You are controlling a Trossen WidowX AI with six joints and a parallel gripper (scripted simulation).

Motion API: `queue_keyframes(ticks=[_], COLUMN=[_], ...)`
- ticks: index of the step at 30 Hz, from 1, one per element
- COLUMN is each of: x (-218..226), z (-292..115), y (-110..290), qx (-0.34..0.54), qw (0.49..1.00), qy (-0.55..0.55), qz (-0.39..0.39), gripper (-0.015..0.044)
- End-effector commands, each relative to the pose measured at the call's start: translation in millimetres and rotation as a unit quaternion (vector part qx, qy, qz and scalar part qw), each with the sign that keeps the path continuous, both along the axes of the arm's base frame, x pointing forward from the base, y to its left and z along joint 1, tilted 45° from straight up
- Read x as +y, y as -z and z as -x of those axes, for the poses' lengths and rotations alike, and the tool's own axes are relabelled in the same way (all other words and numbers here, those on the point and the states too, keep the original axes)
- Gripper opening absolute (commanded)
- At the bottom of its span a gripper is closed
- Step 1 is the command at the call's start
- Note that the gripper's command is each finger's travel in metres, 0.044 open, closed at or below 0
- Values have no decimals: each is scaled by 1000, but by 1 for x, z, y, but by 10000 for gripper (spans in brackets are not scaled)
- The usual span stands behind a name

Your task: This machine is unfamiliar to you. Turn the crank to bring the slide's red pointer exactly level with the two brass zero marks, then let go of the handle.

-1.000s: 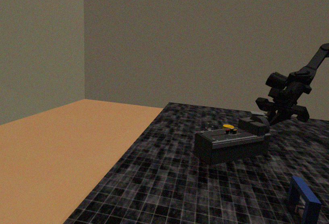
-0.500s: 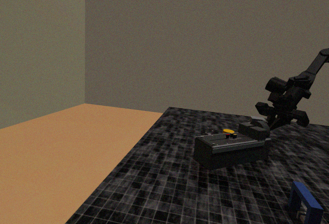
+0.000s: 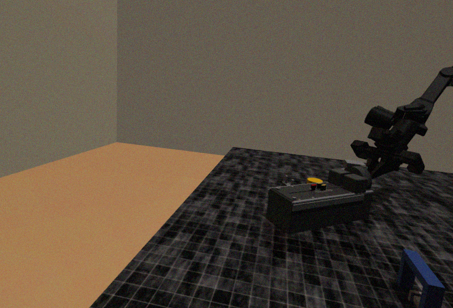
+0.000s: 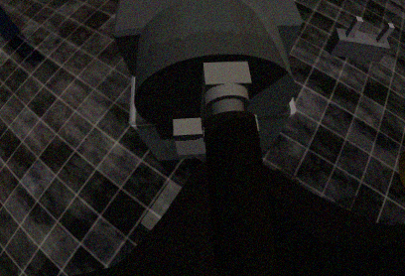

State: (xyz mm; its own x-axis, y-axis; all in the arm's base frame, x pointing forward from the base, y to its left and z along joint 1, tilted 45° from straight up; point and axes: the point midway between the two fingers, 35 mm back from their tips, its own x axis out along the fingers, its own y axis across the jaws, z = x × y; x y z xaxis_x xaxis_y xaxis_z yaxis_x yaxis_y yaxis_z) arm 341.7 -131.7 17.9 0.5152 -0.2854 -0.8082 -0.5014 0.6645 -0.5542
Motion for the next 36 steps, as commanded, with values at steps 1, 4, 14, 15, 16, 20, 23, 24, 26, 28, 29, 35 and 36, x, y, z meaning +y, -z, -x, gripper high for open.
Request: queue_keyframes(ticks=[1, 4, 14, 15, 16, 20, 23, 24, 26, 28, 29, 35, 36], x=[-6, -7, -12, -13, -13, -17, -20, -21, -23, -25, -26, -34, -36], z=[-4, -5, -6, -7, -7, -8, -9, -9, -10, -10, -10, -11, -11], y=[-5, -5, -5, -5, -5, -5, -5, -5, -4, -4, -3, 0, 1], qx=[-9, -9, -9, -9, -9, -9, -9, -9, -9, -9, -9, -9, -9], qw=[1000, 1000, 1000, 1000, 1000, 1000, 1000, 1000, 1000, 1000, 1000, 1000, 1000], qy=[4, 4, 4, 4, 4, 4, 4, 4, 4, 4, 4, 4, 4], qz=[7, 7, 7, 7, 7, 7, 7, 7, 7, 7, 7, 7, 7], gripper=[0, 0, 0, 0, 0, 0, 0, 0, 0, 0, 0, 0, 0])
